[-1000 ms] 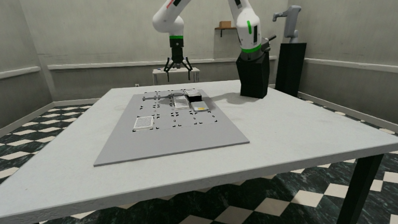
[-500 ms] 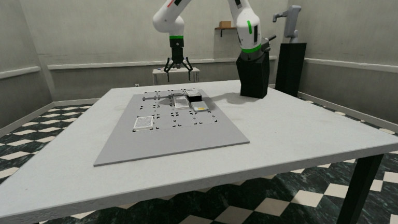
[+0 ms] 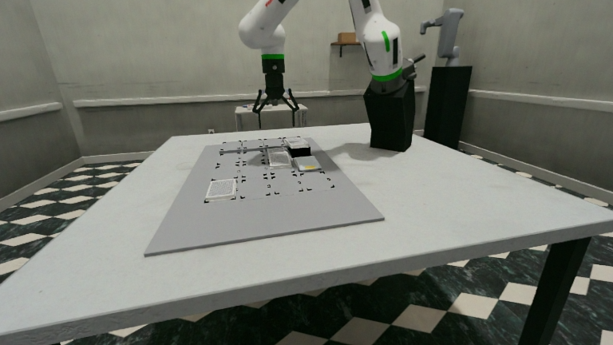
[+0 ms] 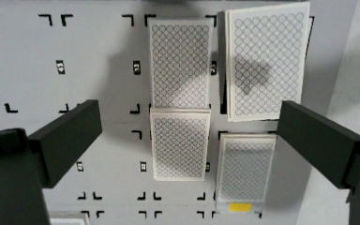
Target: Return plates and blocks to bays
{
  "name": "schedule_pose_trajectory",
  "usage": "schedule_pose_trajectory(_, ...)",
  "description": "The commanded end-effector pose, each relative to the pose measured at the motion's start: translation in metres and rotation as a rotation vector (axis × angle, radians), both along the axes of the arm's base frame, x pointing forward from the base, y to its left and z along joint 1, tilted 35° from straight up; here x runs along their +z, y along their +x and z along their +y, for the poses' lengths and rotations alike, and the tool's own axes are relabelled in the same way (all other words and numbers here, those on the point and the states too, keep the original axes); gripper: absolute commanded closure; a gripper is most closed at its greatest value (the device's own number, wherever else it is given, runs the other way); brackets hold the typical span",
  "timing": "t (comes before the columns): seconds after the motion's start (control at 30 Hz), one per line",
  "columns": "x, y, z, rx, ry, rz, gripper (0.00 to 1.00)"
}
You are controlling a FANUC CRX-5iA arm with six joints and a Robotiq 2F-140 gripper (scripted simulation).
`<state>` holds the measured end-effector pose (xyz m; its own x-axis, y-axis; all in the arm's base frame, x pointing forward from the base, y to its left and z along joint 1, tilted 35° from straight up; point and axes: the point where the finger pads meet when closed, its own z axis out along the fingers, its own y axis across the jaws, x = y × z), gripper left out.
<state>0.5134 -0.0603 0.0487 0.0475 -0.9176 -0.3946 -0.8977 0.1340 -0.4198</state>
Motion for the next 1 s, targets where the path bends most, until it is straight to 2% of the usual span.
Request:
schedule_pose_trajectory(0.0, 0.008, 0.0, 0.016, -0.002, -0.003, 0.0, 0.0)
schedule_pose_trajectory(0.6, 0.033, -0.003, 0.075, -0.002, -0.003, 0.0, 0.0)
schedule_pose_trajectory(0.83, 0.041, -0.004, 0.093, -0.002, -0.003, 0.0, 0.0)
schedule_pose_trajectory(0.97, 0.041, -0.004, 0.093, -0.002, -0.003, 0.0, 0.0)
